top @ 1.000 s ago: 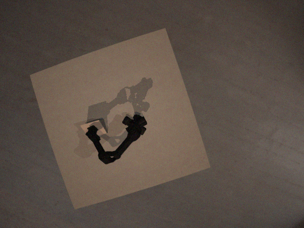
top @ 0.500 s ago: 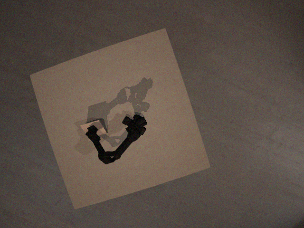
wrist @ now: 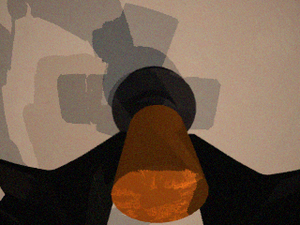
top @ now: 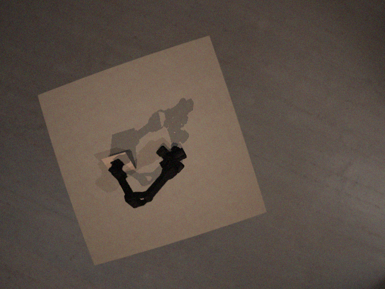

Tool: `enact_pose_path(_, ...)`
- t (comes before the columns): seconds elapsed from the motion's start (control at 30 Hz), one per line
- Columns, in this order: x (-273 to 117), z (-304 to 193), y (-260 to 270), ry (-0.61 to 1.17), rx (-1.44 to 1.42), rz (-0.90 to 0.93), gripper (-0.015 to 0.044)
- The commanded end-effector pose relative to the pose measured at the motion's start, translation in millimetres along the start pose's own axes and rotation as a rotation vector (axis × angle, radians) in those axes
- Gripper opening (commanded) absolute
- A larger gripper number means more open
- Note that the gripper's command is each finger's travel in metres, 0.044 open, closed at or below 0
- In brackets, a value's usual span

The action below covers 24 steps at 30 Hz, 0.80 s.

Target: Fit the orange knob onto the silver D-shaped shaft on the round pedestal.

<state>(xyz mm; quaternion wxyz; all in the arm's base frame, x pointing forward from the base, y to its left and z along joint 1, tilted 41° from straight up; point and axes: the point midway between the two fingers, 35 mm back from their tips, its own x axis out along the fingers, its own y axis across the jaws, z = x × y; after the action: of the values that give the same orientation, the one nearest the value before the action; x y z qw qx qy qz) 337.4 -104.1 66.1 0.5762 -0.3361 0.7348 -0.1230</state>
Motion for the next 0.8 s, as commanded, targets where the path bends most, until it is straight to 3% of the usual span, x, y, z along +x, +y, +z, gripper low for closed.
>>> enact_pose_path(0.0,1.8,-0.3,0.9,0.002,0.015,-0.003,0.0)
enact_pose_path(0.77,2.4,-0.6,0.1,0.002,0.015,-0.003,0.0)
